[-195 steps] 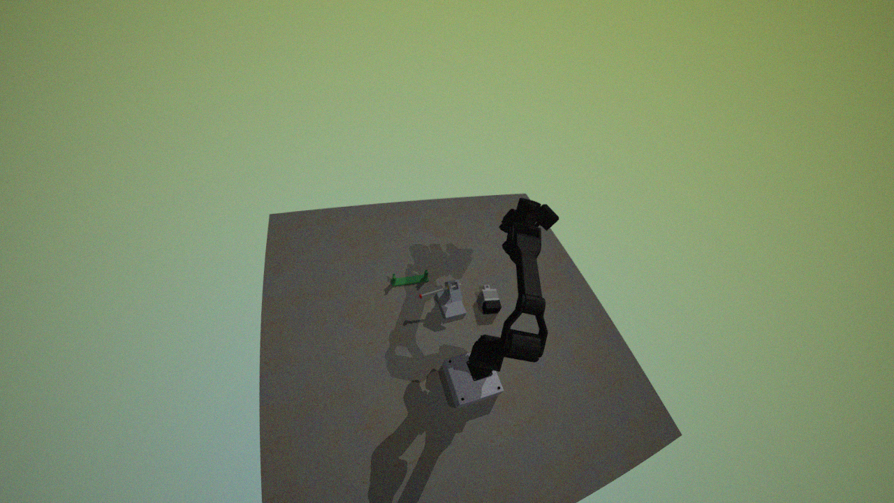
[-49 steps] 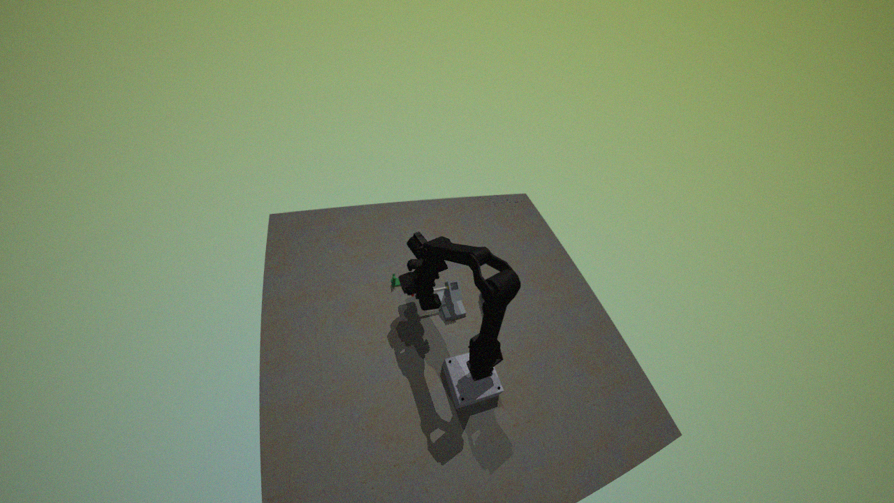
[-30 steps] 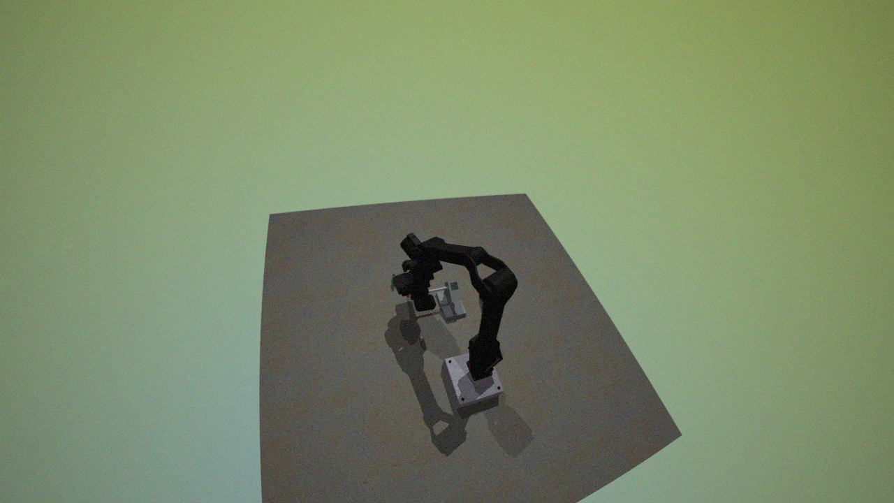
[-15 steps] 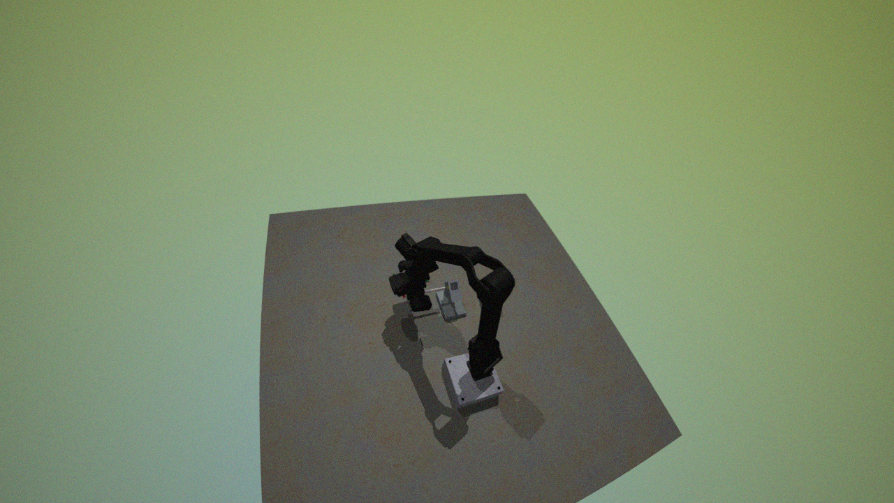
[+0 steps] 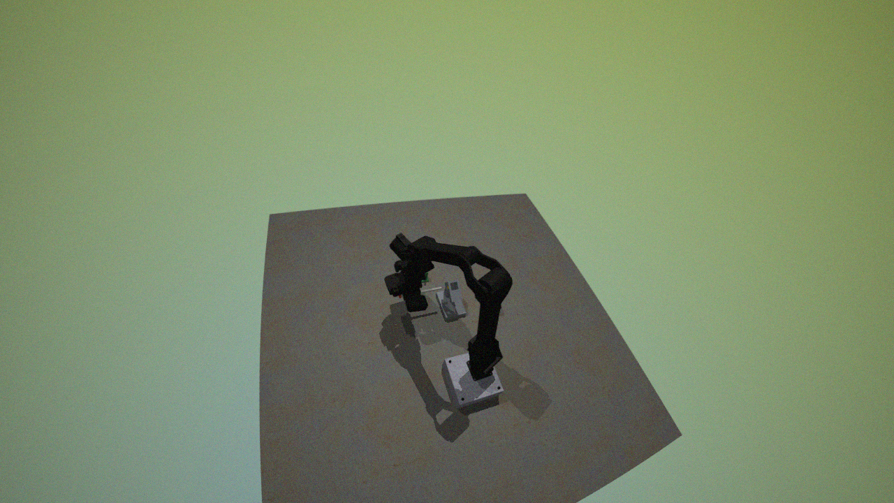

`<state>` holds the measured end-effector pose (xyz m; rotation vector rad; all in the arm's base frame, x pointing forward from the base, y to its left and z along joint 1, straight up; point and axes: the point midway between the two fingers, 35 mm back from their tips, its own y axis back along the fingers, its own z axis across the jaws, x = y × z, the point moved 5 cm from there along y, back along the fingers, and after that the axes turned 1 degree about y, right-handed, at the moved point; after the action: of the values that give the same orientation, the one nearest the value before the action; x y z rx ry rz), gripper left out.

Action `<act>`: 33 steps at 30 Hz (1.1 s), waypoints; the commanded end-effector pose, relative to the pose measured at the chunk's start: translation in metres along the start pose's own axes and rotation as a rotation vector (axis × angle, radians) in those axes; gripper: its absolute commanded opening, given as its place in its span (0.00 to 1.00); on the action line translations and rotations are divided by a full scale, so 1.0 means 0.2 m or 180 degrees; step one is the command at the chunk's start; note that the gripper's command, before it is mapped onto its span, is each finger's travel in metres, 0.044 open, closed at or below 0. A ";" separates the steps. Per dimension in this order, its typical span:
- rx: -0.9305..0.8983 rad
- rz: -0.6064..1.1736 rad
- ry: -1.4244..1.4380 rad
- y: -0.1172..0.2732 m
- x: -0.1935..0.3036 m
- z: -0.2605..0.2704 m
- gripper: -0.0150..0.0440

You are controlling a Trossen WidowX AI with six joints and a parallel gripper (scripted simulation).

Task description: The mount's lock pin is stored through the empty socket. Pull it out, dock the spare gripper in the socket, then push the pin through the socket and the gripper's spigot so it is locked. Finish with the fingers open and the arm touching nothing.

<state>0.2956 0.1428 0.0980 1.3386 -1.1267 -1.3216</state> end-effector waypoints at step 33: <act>-0.0061 0.0028 -0.0024 0.11 -0.07 -0.06 0.25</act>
<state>0.2994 0.1500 0.1202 1.3126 -1.1167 -1.3266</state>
